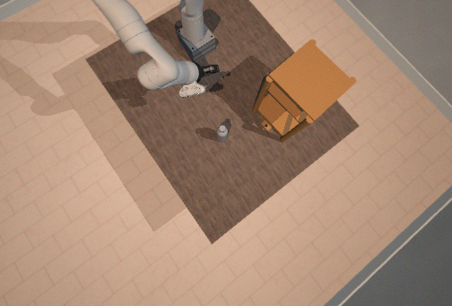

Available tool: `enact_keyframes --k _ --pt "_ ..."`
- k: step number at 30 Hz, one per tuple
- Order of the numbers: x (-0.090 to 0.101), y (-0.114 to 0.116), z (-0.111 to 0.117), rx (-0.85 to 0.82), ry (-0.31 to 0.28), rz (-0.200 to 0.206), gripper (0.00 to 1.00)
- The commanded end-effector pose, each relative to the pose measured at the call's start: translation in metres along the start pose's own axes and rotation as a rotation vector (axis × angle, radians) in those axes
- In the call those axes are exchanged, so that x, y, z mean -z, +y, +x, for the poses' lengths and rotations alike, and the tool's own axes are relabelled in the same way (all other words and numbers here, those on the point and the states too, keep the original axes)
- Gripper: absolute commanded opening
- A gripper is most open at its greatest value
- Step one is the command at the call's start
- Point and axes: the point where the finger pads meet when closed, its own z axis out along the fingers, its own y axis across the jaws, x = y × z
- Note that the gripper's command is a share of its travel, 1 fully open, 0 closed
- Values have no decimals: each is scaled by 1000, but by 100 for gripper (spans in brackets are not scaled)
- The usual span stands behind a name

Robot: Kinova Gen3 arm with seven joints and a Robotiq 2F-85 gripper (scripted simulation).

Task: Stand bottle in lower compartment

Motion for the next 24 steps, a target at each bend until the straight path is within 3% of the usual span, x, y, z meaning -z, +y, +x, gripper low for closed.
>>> enact_keyframes --k 1,11,12,20,21,24 --pt "3 -2 10 33 13 -29 100" --pt "3 -2 10 33 13 -29 100" --pt "8 -1 21 74 29 -70 100" --pt "8 -1 21 74 29 -70 100" --pt "12 -2 33 113 45 -108 100" --pt "12 -2 33 113 45 -108 100"
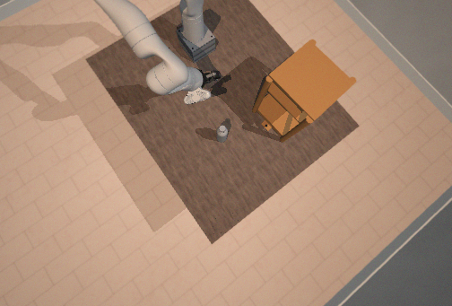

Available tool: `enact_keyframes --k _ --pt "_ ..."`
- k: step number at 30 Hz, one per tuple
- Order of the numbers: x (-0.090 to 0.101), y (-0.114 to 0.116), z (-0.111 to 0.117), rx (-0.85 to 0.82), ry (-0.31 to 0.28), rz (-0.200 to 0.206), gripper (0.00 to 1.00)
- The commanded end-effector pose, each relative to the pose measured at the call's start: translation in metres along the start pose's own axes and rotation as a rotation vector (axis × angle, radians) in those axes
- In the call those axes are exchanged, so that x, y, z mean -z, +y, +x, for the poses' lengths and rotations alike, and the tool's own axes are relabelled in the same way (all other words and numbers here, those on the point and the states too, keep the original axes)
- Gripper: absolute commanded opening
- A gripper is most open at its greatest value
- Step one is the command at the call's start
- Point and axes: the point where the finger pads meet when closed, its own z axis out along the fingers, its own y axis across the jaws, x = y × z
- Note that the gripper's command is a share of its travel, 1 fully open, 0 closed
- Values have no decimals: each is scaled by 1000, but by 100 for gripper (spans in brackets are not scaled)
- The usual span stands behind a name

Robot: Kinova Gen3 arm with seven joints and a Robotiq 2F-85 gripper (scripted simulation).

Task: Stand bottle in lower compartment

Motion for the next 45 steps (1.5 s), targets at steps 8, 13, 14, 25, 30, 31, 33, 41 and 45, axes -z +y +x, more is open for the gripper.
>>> enact_keyframes --k 8,13,14,25,30,31,33,41,45 --pt "5 -3 14 49 16 -41 100" --pt "5 -3 14 49 16 -41 100" --pt "5 -3 14 49 16 -41 100" --pt "14 -4 37 121 49 -111 100" --pt "14 -4 37 121 49 -111 100" --pt "14 -4 37 121 49 -111 100" --pt "19 -5 48 154 65 -143 100" --pt "19 -5 48 154 65 -143 100" --pt "24 -6 59 186 81 -174 100"
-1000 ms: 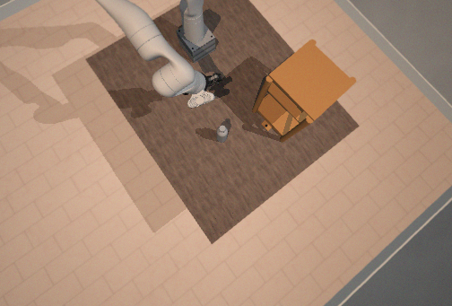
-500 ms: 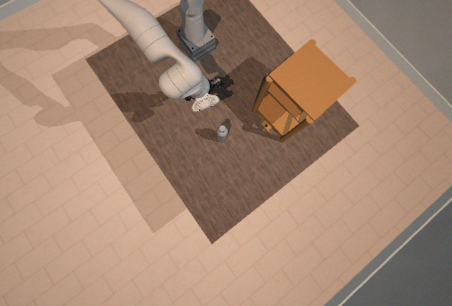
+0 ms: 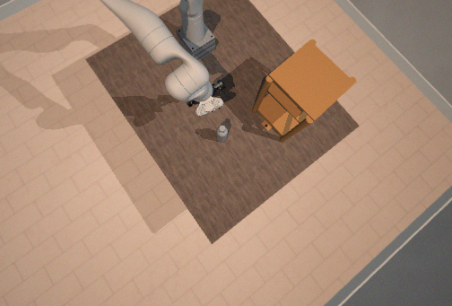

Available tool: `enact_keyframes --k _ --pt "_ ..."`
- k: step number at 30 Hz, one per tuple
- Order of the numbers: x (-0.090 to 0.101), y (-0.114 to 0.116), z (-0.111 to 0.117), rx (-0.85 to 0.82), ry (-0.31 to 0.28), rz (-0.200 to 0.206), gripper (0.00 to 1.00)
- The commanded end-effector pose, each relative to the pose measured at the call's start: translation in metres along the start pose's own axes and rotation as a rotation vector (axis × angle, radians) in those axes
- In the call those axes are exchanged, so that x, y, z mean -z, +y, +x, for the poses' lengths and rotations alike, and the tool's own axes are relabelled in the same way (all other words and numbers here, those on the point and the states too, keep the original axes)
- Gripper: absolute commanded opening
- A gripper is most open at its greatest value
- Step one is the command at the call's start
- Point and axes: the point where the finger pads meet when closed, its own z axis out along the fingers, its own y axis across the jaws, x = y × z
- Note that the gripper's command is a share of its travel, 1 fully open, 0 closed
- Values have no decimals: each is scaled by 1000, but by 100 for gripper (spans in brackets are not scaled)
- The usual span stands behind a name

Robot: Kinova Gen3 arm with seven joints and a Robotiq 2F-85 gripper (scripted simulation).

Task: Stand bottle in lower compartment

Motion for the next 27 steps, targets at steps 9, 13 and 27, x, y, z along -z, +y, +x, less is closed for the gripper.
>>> enact_keyframes --k 9,13,27 --pt "5 -3 13 39 17 -31 100" --pt "9 -3 24 67 32 -58 100" --pt "14 -3 34 93 46 -83 100"
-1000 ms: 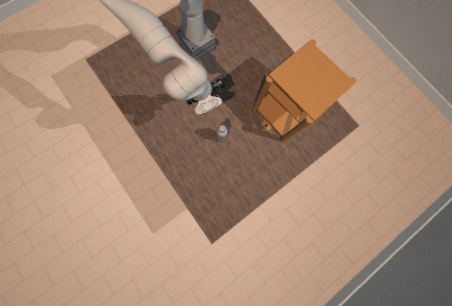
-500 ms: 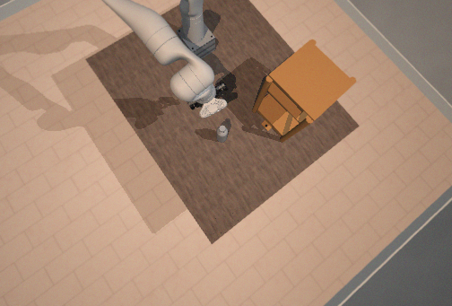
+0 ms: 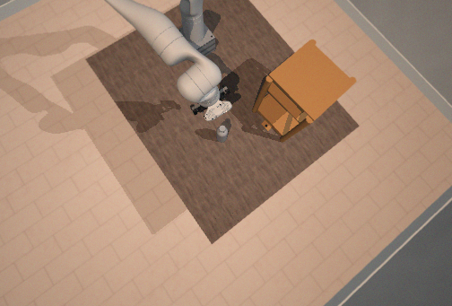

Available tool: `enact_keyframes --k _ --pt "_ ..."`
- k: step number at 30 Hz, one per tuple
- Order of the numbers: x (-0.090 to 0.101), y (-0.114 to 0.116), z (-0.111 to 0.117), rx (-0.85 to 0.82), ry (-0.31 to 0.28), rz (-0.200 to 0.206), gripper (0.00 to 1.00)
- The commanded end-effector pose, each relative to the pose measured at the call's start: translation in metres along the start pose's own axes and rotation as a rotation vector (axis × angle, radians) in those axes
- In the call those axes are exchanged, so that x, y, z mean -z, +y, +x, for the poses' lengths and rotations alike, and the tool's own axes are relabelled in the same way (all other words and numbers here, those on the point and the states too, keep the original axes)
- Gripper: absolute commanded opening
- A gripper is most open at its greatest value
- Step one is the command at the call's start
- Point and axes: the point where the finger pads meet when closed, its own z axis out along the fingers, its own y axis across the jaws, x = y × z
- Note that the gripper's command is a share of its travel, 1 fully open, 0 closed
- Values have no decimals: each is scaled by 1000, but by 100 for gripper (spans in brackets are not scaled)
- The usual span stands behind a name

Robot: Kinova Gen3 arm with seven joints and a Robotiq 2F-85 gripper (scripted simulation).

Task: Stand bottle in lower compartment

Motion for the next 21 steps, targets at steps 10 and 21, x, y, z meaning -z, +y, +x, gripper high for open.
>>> enact_keyframes --k 10,21 --pt "8 0 19 49 27 -46 100" --pt "11 0 27 70 39 -66 100"
